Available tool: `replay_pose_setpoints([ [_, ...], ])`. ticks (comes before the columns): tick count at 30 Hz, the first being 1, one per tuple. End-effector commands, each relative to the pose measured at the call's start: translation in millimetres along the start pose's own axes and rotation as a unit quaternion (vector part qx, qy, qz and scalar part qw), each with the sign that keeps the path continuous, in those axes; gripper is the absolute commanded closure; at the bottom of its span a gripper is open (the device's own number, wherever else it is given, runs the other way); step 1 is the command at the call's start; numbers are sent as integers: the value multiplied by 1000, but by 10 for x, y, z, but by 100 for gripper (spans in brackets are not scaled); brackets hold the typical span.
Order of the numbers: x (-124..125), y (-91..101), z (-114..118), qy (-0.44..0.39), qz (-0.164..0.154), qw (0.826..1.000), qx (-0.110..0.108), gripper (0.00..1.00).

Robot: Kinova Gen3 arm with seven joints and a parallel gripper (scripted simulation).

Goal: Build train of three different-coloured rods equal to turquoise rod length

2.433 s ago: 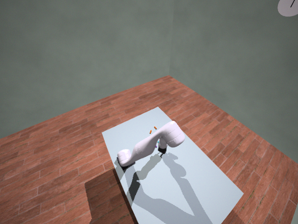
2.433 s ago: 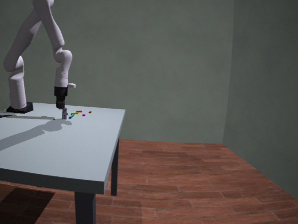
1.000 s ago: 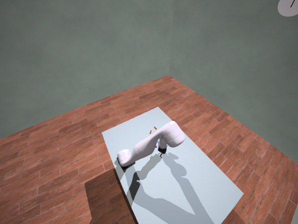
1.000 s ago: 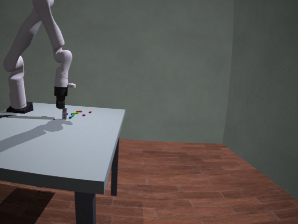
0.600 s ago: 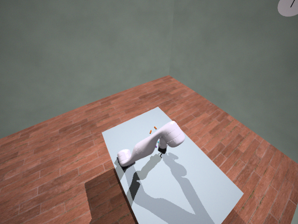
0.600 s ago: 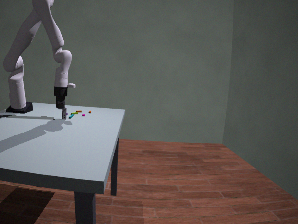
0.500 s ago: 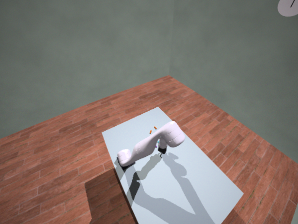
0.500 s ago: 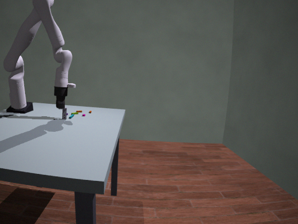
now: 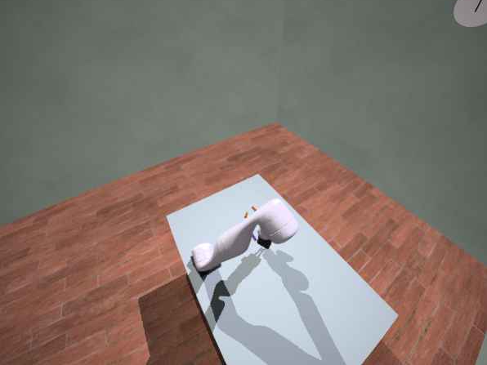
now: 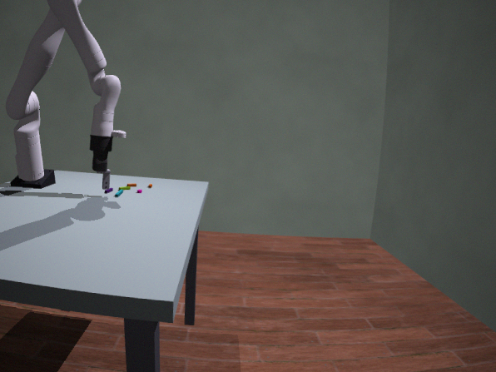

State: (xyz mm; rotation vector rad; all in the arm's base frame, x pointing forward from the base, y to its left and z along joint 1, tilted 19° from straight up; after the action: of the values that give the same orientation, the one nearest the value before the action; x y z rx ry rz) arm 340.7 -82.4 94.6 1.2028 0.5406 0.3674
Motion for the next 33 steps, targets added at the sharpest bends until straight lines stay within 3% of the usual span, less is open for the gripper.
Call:
replay_pose_setpoints([
  [1, 25, 176, 59, -5, 9, 1000, -8, 76],
  [10, 17, 610, 52, -5, 9, 1000, -8, 76],
  [18, 15, 722, 50, -5, 9, 1000, -8, 76],
  [33, 31, 729, 76, -17, 9, 1000, -8, 76],
])
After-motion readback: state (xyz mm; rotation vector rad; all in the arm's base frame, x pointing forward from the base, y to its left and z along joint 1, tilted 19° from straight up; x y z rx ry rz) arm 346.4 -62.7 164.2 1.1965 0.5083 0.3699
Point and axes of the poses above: the point where the finger pads meet when closed, its own y axis back along the fingers, its own z axis across the jaws, x = y × z, the point moved 5 cm from there along y, back along the fingers, and after that the axes turned 12 degrees about y, right-handed, at the moved point
